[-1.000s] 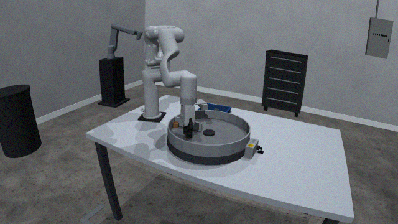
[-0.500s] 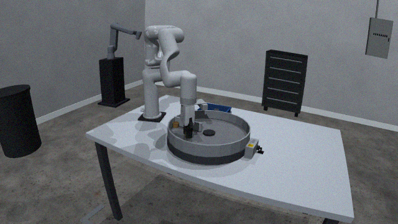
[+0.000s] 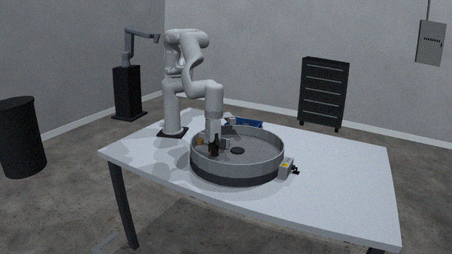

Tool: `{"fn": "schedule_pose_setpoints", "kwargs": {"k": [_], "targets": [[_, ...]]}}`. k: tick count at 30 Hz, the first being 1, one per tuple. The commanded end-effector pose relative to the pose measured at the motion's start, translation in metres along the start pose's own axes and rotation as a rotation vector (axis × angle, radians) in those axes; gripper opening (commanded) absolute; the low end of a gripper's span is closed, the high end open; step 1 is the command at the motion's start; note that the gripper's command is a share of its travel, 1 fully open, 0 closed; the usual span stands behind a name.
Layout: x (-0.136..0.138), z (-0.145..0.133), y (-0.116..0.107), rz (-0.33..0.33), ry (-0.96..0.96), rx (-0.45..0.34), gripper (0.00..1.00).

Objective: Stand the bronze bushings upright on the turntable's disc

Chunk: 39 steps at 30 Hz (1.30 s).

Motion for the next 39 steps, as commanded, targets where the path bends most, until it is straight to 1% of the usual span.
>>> {"fn": "schedule_pose_setpoints", "kwargs": {"k": [1, 5, 13, 17, 23, 39], "targets": [[0.001, 0.000, -0.004, -0.005, 0.000, 0.002, 0.42], [0.001, 0.000, -0.013, -0.005, 0.000, 0.002, 0.42], [0.001, 0.000, -0.050, -0.005, 0.000, 0.002, 0.42], [0.001, 0.000, -0.064, -0.005, 0.000, 0.002, 0.42], [0.001, 0.000, -0.070, -0.005, 0.000, 0.002, 0.42], [0.000, 0.001, -0.070, -0.005, -0.004, 0.002, 0.41]]}}
Point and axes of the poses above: the point where the finger pads meet when closed, its own y axis out along the fingers, its own x axis across the jaws, z = x × y, the point moved 10 cm from there along -y, back along the fingers
